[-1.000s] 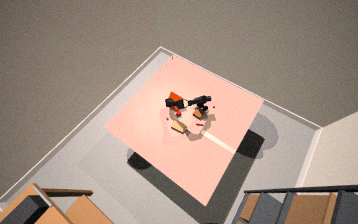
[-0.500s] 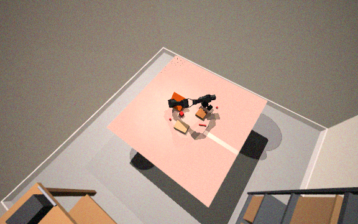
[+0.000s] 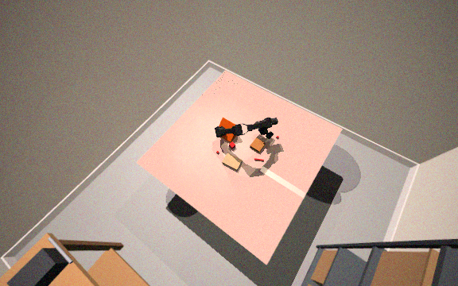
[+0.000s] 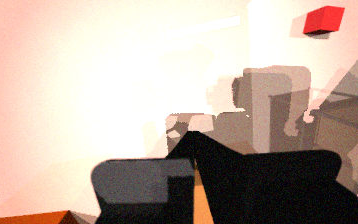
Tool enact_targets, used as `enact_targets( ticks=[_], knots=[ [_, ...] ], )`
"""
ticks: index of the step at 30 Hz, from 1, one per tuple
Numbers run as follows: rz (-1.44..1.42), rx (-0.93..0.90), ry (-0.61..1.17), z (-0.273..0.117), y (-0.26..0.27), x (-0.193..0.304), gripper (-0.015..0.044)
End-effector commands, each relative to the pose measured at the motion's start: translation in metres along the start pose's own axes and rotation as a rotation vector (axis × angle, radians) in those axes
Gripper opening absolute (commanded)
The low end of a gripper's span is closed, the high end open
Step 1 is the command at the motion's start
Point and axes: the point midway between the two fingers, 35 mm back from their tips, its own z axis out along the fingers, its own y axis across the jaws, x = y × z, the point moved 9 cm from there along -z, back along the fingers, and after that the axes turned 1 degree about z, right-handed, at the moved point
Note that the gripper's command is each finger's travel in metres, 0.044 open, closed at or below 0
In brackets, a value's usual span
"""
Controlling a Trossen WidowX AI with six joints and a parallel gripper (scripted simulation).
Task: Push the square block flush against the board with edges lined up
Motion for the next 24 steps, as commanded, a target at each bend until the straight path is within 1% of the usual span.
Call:
enact_targets(
  ticks=[1, 5, 11, 16, 18, 20, 21, 24],
  knots=[
    [0.014, 0.008, -0.02, -0.031, -0.001, 0.0, 0.0],
    [0.008, 0.008, -0.02, -0.031, -0.001, 0.001, 0.0],
    [-0.145, 0.009, -0.018, -0.03, 0.008, 0.029, 0.0],
    [-0.15, 0.009, -0.017, -0.03, 0.008, 0.03, 0.0],
    [-0.151, 0.009, -0.017, -0.017, 0.007, 0.029, 0.0],
    [-0.15, 0.009, -0.016, 0.014, 0.007, 0.029, 0.0],
    [-0.15, 0.01, -0.016, 0.023, 0.008, 0.029, 0.0],
    [-0.15, 0.01, -0.015, 0.026, 0.008, 0.029, 0.0]
  ],
)
